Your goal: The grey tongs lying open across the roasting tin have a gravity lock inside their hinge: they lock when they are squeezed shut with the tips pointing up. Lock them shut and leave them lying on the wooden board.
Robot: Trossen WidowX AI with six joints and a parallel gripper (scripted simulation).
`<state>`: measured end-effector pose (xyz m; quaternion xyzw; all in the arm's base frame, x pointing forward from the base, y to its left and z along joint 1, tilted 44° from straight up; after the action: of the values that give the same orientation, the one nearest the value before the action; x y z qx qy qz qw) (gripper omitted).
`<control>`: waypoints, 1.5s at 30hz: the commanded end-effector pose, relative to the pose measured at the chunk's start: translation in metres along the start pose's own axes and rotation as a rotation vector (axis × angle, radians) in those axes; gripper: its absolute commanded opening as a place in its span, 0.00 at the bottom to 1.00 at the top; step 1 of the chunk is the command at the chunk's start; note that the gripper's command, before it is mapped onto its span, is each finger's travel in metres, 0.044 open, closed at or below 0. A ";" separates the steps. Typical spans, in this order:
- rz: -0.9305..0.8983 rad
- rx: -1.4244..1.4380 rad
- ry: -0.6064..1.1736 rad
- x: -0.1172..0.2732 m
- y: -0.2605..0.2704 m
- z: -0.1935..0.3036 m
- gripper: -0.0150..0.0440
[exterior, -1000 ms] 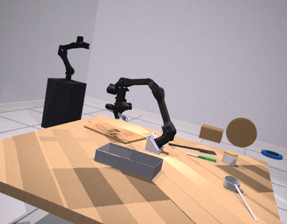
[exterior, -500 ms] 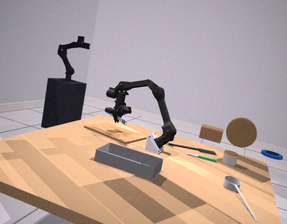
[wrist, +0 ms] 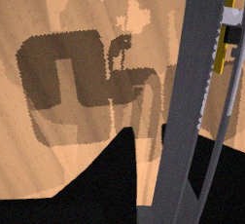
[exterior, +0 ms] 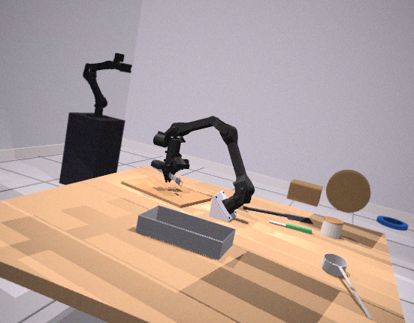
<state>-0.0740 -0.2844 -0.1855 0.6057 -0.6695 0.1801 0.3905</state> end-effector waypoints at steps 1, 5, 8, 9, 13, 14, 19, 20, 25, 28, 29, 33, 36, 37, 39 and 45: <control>0.004 0.004 0.000 -0.004 0.000 -0.002 0.00; 0.004 0.004 0.000 -0.004 0.000 -0.002 0.00; 0.001 0.000 -0.002 -0.004 0.000 -0.001 0.13; 0.001 0.000 -0.002 -0.004 0.000 -0.001 0.18; 0.001 0.000 -0.002 -0.004 0.000 -0.001 0.36; 0.001 0.000 -0.002 -0.004 0.000 -0.001 0.40; 0.001 0.000 -0.002 -0.004 0.000 -0.001 0.62; 0.001 0.000 -0.002 -0.004 0.000 -0.001 0.67; 0.001 0.000 -0.002 -0.004 0.000 -0.001 0.89; 0.001 0.000 -0.002 -0.004 0.000 -0.001 1.00; 0.001 0.000 -0.002 -0.004 0.000 -0.001 1.00; 0.001 0.000 -0.002 0.007 0.001 -0.009 1.00; 0.002 0.001 -0.003 0.030 0.003 -0.030 1.00; 0.002 0.002 -0.004 0.039 0.004 -0.039 1.00; 0.002 0.003 -0.005 0.057 0.005 -0.060 1.00; 0.003 0.006 -0.011 0.101 0.011 -0.132 1.00</control>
<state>-0.0501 -0.2719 -0.0606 0.6061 -0.6690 0.1837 0.3890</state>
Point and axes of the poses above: the point midway between the two fingers, 35 mm back from their tips, its own x axis back along the fingers, its own y axis across the jaws, z = x × y, the point moved 1 cm from there along x, back along the fingers, and after that the axes turned 9 degrees about x, right-handed, at the moved point
